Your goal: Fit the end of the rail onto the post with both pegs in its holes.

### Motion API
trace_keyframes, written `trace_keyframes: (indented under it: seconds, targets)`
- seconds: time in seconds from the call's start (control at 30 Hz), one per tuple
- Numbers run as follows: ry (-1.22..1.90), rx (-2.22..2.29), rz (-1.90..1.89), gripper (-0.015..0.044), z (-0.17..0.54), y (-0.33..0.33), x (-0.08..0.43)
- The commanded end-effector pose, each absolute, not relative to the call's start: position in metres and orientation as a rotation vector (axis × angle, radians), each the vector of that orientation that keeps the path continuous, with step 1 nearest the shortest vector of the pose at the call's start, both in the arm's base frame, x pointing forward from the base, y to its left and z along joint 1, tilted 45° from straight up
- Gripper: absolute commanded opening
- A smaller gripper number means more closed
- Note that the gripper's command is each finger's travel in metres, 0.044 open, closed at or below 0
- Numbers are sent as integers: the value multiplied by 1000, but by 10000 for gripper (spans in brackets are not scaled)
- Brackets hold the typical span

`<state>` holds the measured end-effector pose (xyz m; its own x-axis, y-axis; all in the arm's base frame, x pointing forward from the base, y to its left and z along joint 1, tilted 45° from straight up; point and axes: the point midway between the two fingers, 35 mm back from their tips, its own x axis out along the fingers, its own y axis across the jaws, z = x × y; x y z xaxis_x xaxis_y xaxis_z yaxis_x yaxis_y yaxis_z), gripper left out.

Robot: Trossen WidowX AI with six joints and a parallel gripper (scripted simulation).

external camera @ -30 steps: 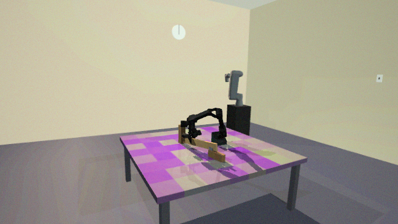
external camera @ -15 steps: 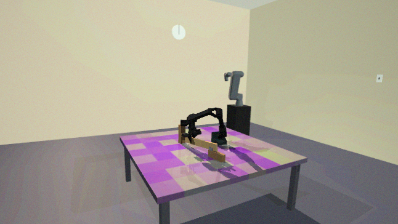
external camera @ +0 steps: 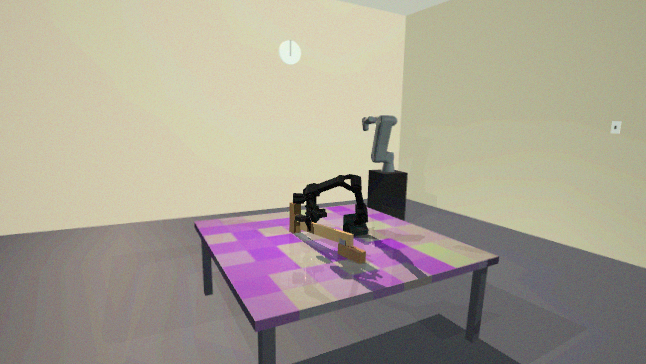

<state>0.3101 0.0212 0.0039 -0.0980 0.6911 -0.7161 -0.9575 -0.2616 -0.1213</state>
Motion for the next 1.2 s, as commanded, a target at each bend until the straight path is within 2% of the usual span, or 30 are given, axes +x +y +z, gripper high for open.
trace_keyframes:
  seconds: [0.0, 1.17]
  targets:
    - [445, -810, 1660, 0, 8, 16, 313]
    - [446, -810, 1660, 0, 20, 4, 314]
